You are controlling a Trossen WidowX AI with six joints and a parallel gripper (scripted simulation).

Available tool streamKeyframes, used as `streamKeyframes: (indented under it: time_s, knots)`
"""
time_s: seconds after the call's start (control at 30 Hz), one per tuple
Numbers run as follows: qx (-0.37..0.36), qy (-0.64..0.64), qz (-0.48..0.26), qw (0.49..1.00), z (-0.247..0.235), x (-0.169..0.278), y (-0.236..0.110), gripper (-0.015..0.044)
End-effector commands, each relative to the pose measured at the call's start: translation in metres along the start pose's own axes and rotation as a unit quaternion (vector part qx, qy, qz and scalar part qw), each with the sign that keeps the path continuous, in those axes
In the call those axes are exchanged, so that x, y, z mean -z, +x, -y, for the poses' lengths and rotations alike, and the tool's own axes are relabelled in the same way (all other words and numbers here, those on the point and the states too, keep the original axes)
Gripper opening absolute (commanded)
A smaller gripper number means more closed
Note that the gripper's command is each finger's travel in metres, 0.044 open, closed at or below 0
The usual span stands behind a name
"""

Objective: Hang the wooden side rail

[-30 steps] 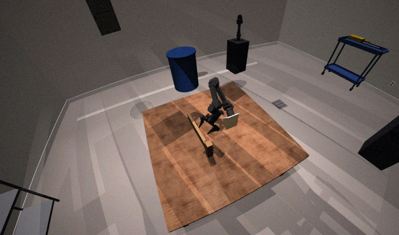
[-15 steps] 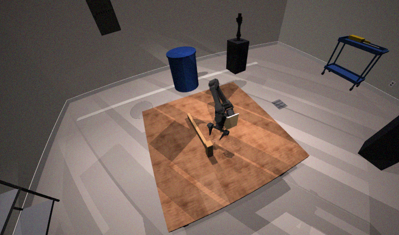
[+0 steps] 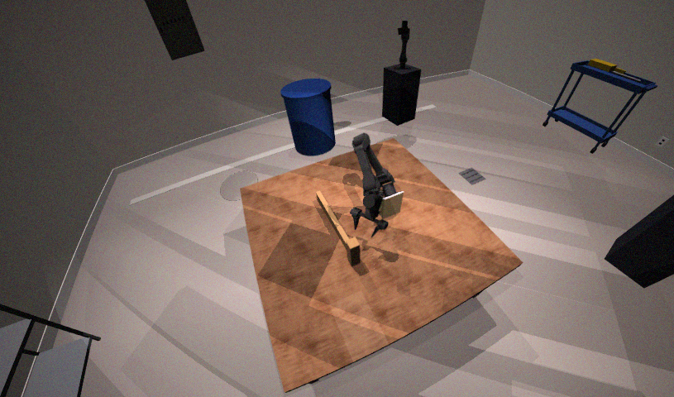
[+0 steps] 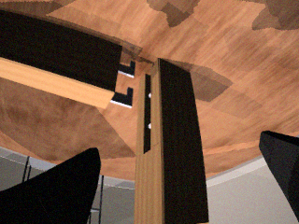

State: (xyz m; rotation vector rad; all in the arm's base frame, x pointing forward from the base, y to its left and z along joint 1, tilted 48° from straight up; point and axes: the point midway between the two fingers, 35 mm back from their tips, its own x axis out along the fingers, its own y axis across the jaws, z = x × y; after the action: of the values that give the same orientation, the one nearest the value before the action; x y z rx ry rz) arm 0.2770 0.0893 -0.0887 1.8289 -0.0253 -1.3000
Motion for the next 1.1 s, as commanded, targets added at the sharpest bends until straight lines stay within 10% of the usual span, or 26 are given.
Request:
streamKeyframes:
  time_s: [0.0,0.43,1.07]
  knots:
    - [0.003,0.002,0.001,1.000,0.001,0.000,0.000,0.0440]
    - [0.044,-0.258,0.000,0.965,-0.013,-0.004,0.008,0.0440]
    - [0.077,-0.689,-0.076,0.716,-0.045,-0.012,0.021,0.0440]
